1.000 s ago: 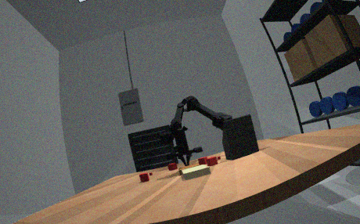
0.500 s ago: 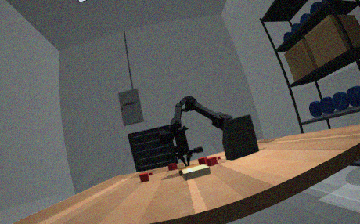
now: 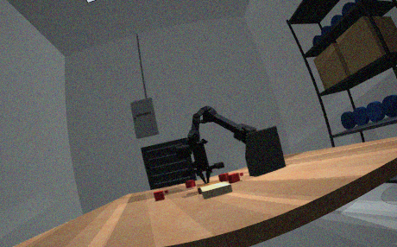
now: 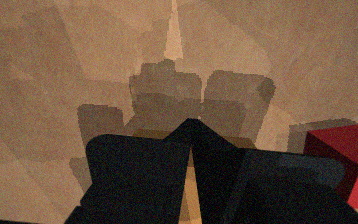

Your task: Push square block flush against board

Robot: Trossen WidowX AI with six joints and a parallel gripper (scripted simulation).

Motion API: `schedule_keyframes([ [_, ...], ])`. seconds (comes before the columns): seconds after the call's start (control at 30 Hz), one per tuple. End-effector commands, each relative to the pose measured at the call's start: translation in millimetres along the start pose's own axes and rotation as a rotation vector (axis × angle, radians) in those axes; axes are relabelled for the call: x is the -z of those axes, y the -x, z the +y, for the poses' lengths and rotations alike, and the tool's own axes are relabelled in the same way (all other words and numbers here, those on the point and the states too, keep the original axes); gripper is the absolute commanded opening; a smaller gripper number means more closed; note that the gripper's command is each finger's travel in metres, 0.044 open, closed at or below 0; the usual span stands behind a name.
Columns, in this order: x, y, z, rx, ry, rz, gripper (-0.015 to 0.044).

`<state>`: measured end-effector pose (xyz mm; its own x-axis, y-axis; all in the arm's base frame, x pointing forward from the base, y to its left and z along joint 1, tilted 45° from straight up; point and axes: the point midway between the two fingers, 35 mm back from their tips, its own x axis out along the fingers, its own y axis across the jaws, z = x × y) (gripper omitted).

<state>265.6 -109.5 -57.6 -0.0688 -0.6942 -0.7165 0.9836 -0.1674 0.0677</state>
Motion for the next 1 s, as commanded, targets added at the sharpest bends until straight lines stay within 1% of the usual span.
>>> schedule_keyframes([
  [0.0,-5,-1,0,0.002,0.004,0.002,0.0],
  [0.9,-46,-1,1,0.002,0.004,-0.012,0.0],
  [0.97,-41,7,2,0.006,0.002,-0.007,0.0],
])
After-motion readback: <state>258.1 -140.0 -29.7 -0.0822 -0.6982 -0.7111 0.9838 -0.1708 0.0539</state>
